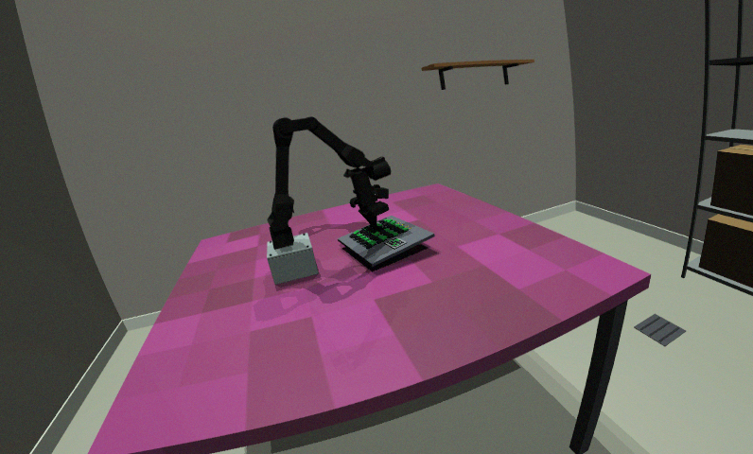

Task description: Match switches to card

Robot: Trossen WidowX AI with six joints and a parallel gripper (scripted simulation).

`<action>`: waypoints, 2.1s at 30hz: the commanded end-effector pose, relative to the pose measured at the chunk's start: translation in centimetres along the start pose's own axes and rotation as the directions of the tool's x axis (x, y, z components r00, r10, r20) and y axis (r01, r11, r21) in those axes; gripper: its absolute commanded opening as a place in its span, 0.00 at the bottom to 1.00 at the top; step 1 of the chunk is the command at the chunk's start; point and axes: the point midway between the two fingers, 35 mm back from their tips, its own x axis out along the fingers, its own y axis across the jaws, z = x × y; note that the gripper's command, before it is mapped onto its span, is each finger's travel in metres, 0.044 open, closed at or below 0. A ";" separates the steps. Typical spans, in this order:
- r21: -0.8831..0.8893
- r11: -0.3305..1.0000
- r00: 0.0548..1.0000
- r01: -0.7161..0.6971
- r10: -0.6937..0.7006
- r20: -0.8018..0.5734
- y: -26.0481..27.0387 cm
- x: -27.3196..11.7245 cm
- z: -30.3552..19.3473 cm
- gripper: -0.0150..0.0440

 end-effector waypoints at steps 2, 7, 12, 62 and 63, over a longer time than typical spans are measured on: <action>0.003 1.000 1.000 0.005 -0.005 0.002 -0.1 0.1 0.0 0.25; 0.003 1.000 1.000 0.005 -0.005 0.002 -0.1 0.1 0.0 0.25; 0.002 1.000 1.000 0.002 -0.002 -0.012 0.0 -3.0 0.4 0.25; 0.004 1.000 0.999 0.003 -0.003 -0.055 2.6 -0.5 -6.0 0.25; 0.004 1.000 0.999 0.003 -0.003 -0.055 2.6 -0.5 -6.0 0.25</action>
